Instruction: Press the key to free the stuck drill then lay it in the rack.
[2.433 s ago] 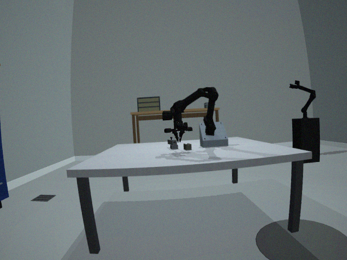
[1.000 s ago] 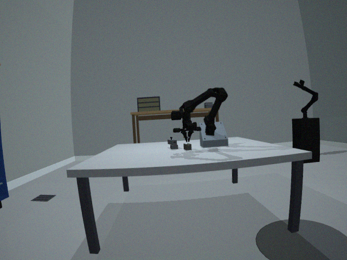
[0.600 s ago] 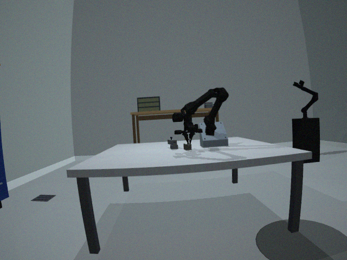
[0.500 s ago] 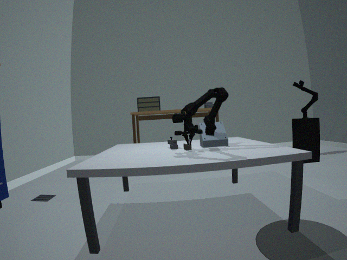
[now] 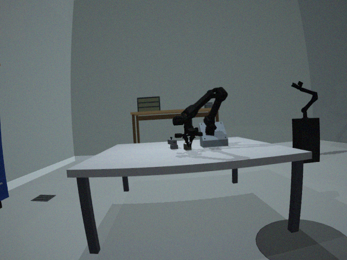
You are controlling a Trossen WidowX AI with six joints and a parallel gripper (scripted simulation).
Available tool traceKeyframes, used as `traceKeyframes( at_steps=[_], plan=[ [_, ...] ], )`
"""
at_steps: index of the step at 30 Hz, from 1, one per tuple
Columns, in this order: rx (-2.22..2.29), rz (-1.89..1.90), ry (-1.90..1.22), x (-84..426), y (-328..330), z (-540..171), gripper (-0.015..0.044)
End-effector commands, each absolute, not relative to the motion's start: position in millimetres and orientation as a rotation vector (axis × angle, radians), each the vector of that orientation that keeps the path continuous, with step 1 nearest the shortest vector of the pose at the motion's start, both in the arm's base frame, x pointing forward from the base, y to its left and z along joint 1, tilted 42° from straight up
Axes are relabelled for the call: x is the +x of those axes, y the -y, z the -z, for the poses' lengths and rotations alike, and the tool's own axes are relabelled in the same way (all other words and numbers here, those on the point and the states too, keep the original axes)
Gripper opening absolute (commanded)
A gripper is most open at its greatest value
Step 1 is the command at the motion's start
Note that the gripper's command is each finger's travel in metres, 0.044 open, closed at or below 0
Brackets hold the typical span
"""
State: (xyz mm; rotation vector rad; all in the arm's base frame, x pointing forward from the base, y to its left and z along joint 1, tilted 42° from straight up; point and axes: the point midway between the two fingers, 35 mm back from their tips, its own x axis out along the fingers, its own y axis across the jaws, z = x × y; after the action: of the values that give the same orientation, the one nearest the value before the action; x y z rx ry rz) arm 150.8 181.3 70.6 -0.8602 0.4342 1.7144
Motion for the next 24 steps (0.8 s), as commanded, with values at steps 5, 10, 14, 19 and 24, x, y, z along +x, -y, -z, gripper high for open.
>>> traceKeyframes(
  at_steps=[5,10,14,19,24],
  plan=[
    [-0.861,-1.71,-0.442,149.8,-187.0,-62.4,0.0],
    [-0.861,-1.71,-0.442,149.0,-190.6,-57.2,0.0],
    [-0.86,-1.71,-0.442,148.6,-192.1,-53.6,0.0],
    [-0.848,-1.706,-0.445,149.1,-189.4,-60.1,0.0131],
    [-0.848,-1.706,-0.445,149.1,-189.4,-60.1,0.0262]
  ],
)
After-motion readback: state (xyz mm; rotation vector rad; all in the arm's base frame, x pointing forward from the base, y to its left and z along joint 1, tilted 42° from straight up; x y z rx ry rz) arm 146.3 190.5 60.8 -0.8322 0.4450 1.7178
